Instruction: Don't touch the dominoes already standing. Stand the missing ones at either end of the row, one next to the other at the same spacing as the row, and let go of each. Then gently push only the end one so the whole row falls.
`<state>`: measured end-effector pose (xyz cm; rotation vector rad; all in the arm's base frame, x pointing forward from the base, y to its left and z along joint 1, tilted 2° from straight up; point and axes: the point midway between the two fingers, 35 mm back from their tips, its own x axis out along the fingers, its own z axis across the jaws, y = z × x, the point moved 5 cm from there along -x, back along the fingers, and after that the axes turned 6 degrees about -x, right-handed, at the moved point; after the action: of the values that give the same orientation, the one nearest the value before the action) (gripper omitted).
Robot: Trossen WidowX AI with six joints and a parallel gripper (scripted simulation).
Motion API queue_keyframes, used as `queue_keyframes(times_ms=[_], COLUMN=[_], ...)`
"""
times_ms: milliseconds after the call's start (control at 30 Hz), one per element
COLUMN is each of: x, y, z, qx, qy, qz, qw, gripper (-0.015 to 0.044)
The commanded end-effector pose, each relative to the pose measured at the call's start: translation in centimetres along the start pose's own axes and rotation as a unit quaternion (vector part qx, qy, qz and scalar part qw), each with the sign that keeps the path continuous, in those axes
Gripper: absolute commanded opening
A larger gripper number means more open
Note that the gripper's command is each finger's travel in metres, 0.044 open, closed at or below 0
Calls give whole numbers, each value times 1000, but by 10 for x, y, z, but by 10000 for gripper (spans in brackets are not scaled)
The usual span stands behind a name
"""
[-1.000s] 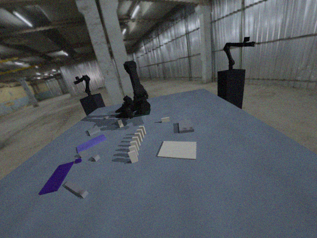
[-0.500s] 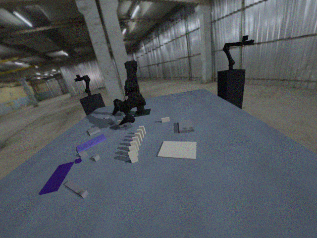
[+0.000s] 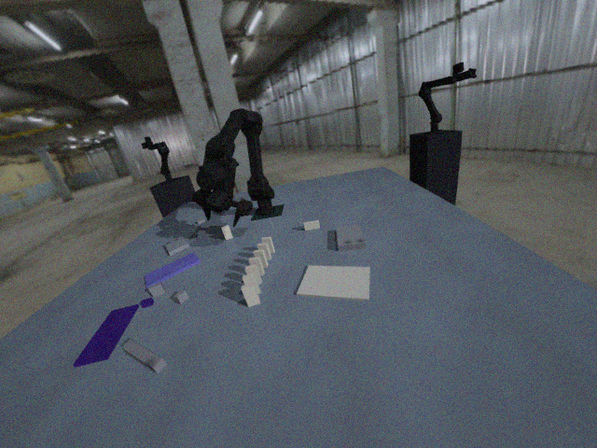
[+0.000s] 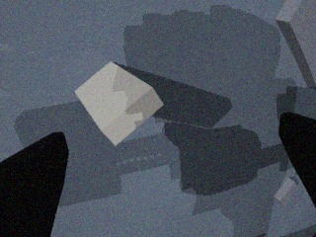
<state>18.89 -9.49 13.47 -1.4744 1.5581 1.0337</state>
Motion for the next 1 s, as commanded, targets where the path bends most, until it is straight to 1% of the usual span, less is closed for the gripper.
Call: queue_keyframes(times_ms=[0, 600, 900, 967], x=[-38, -37, 17, 21], y=[4, 4, -2, -2], z=[-44, -43, -19, -16], qx=[-234, -235, -235, -235], qy=[-196, -196, -196, -196], qz=[-96, -97, -97, -97], qw=[947, 947, 947, 947], gripper=[440, 440, 440, 440])
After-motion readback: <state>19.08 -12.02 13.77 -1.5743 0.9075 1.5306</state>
